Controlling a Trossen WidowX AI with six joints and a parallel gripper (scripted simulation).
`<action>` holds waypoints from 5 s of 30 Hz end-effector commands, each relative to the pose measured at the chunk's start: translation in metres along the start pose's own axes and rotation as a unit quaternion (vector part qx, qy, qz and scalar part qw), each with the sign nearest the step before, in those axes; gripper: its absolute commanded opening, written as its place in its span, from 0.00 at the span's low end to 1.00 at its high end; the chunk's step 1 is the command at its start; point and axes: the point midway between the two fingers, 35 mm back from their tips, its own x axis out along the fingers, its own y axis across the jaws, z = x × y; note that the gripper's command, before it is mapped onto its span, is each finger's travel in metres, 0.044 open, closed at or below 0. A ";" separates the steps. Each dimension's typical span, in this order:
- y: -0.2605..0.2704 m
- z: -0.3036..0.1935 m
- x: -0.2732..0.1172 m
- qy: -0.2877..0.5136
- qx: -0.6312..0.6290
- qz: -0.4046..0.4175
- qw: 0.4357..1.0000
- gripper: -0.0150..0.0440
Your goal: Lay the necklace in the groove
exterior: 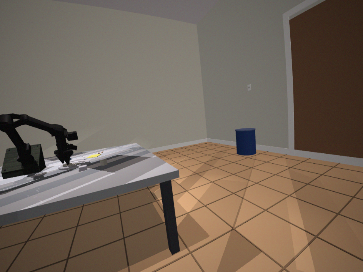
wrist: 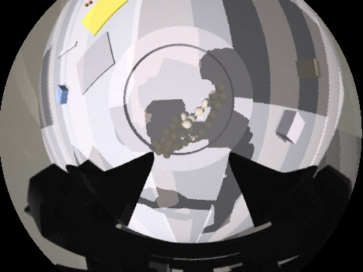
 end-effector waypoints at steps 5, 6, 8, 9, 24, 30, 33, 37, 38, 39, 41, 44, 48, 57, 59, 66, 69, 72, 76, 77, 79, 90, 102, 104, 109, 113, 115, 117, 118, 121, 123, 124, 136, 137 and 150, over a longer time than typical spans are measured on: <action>-0.001 0.000 -0.001 0.000 0.003 -0.002 1.000 1.00; -0.001 0.000 -0.001 0.000 0.003 -0.002 1.000 1.00; -0.001 0.000 -0.001 0.000 0.010 -0.002 1.000 0.96; -0.001 0.001 -0.002 0.000 0.033 -0.002 0.999 0.91; -0.010 0.024 -0.022 -0.001 0.600 -0.001 0.800 0.46; -0.010 0.024 -0.022 -0.001 0.600 -0.001 0.800 0.46; -0.010 0.024 -0.022 -0.001 0.600 -0.001 0.800 0.46; -0.011 0.024 -0.019 -0.001 0.600 -0.001 0.800 0.46; -0.011 0.024 -0.016 -0.001 0.600 -0.001 0.800 0.46; -0.011 0.024 -0.011 -0.001 0.601 -0.001 0.800 0.46; -0.011 0.024 -0.006 -0.001 0.601 -0.001 0.800 0.46; -0.012 0.024 -0.013 -0.004 0.603 0.000 0.798 0.46; -0.012 0.024 -0.008 -0.004 0.603 0.000 0.798 0.46; -0.011 0.024 0.006 -0.003 0.602 -0.001 0.799 0.46; -0.011 0.024 0.009 -0.002 0.601 -0.001 0.799 0.46; -0.012 0.024 0.013 -0.002 0.604 0.001 0.797 0.45; -0.012 0.024 0.013 -0.002 0.604 0.001 0.797 0.41; -0.012 0.024 0.013 -0.002 0.604 0.001 0.797 0.38; -0.012 0.024 0.013 -0.002 0.604 0.001 0.797 0.33; -0.012 0.024 0.013 -0.002 0.604 0.001 0.797 0.32; -0.012 0.024 0.013 -0.002 0.604 0.001 0.797 0.30; -0.012 0.024 0.013 -0.002 0.604 0.001 0.797 0.25; -0.011 0.024 0.009 -0.002 0.603 0.000 0.798 0.25; -0.011 0.024 0.003 -0.002 0.602 -0.001 0.799 0.25; -0.011 0.023 -0.001 -0.001 0.601 -0.001 0.800 0.25; -0.009 0.024 -0.001 -0.001 0.601 -0.001 0.800 0.25; -0.003 0.026 -0.001 -0.001 0.600 0.000 0.800 0.25; 0.004 0.028 -0.001 -0.001 0.600 0.001 0.800 0.25; 0.007 0.029 -0.001 -0.001 0.600 0.002 0.800 0.25; 0.016 0.032 -0.001 -0.001 0.600 0.003 0.800 0.25; 0.023 0.034 -0.001 -0.001 0.600 0.003 0.800 0.25; 0.026 0.034 -0.001 -0.001 0.600 0.003 0.800 0.25; 0.065 0.039 -0.001 0.000 0.600 0.003 0.800 0.25; 0.068 0.039 -0.001 0.000 0.600 0.002 0.800 0.25; 0.081 0.038 0.001 -0.001 0.600 0.001 0.800 0.25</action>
